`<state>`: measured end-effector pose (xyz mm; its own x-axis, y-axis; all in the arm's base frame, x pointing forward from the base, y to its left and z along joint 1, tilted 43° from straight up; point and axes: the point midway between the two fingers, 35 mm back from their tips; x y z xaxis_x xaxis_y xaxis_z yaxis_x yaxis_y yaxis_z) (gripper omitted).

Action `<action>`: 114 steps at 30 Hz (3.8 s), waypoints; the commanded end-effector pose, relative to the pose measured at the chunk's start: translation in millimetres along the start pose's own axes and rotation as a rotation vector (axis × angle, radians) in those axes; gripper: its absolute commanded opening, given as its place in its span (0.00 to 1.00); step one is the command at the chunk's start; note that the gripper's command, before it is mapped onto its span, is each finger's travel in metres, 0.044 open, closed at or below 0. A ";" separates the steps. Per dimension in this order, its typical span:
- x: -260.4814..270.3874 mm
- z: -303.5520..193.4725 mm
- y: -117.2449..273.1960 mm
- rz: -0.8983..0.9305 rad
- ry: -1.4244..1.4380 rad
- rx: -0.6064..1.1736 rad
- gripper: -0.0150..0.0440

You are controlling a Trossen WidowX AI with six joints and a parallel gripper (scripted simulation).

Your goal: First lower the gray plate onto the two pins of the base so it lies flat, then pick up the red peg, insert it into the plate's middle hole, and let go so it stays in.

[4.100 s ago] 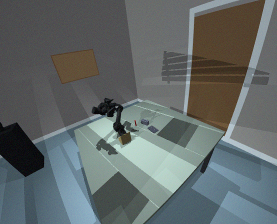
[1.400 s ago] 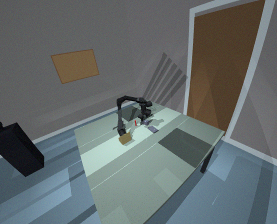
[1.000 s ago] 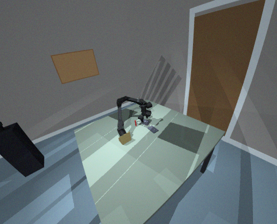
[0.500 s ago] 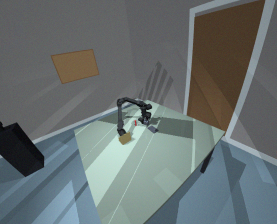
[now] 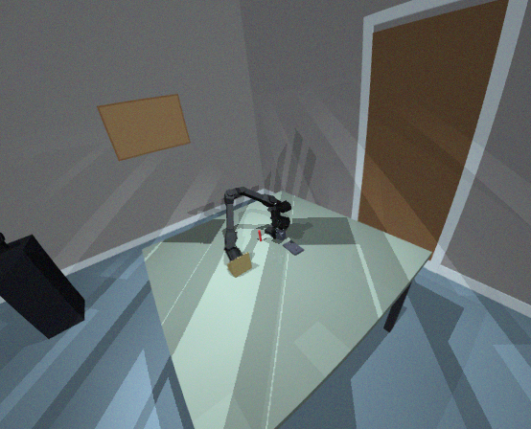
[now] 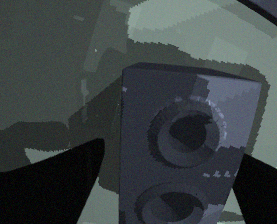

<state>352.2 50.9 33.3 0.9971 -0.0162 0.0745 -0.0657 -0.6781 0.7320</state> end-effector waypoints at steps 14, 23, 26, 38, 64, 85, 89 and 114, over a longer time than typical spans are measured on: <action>-0.3 -0.2 -1.4 -0.002 -0.004 0.004 0.40; 2.6 2.2 11.9 -0.001 -0.004 0.000 0.25; 4.2 3.7 21.0 -0.001 -0.004 -0.002 0.25; 7.6 8.8 55.1 0.002 -0.005 -0.008 0.25; -0.2 11.5 132.8 -0.004 -0.005 -0.002 0.25; 0.1 65.6 106.1 -0.002 -0.127 -0.006 0.25; -1.1 76.9 100.0 -0.002 -0.153 -0.006 0.25; -17.4 143.3 59.5 -0.001 -0.318 -0.007 0.25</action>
<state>340.0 -93.9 -11.3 0.9648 -0.2354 -0.1174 -0.0738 -0.6707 0.7380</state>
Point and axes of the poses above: the point midway between the two fingers, 35 mm back from their tips, its own y axis back along the fingers, its own x axis across the jaws, z = x × y, and after that the axes turned 11 degrees about -y, right-handed
